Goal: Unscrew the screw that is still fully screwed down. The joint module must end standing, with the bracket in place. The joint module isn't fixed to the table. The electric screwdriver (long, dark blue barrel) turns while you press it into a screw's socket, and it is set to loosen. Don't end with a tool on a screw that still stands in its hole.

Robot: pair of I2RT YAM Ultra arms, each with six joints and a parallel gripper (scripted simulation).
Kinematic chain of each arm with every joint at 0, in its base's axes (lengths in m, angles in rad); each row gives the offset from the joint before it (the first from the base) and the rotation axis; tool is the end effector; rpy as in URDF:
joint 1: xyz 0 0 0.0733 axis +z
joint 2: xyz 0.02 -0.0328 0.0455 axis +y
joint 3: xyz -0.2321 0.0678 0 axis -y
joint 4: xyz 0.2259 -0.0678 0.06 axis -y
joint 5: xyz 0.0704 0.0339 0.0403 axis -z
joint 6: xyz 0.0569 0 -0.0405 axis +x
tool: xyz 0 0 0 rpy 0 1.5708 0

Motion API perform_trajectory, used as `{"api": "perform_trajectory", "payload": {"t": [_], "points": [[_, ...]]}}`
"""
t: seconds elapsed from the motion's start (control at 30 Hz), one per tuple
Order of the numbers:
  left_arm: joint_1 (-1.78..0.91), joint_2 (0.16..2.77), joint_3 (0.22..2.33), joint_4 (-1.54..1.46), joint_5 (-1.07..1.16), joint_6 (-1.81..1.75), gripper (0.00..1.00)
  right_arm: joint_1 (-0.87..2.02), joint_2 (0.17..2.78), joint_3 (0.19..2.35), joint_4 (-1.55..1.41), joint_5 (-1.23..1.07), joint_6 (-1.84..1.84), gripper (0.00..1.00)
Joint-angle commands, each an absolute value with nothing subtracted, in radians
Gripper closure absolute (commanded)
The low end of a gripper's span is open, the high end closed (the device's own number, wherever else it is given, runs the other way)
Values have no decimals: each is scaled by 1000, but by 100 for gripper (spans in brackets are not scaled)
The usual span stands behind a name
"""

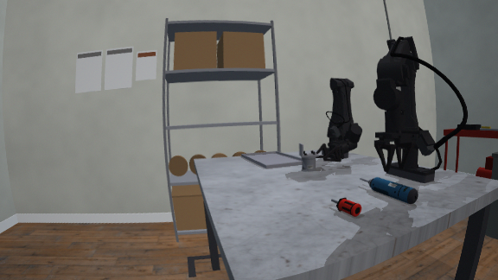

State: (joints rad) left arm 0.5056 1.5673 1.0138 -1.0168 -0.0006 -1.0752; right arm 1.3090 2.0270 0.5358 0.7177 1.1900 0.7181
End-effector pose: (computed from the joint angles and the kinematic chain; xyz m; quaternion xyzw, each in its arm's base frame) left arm 0.2118 0.1186 0.1559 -0.7106 0.7036 0.0002 0.0003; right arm 0.1186 0.2430 0.0426 -0.0141 0.7935 -0.0004 0.6084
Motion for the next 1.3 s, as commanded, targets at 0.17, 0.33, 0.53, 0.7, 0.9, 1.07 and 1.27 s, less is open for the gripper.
{"api": "perform_trajectory", "payload": {"t": [0.17, 0.33, 0.53, 0.7, 0.9, 1.07, 1.27], "points": [[494, 1549, 1042, -1010, -15, -1080, 35, 1315, 2062, 533, 780, 1207, 712, 14], [494, 1549, 1042, -1010, -15, -1080, 35, 1315, 2084, 539, 801, 1207, 712, 14], [494, 1549, 1042, -1010, -15, -1080, 35, 1315, 2085, 539, 804, 1206, 709, 14], [494, 1549, 1042, -1010, -15, -1080, 35, 1316, 2087, 538, 801, 1203, 704, 14], [494, 1549, 1042, -1010, -15, -1080, 35, 1315, 2072, 528, 810, 1192, 698, 14], [494, 1549, 1042, -1010, -15, -1080, 35, 1310, 2071, 537, 807, 1191, 705, 14], [494, 1549, 1042, -1010, -15, -1080, 35, 1276, 2108, 548, 870, 1164, 659, 14]]}}
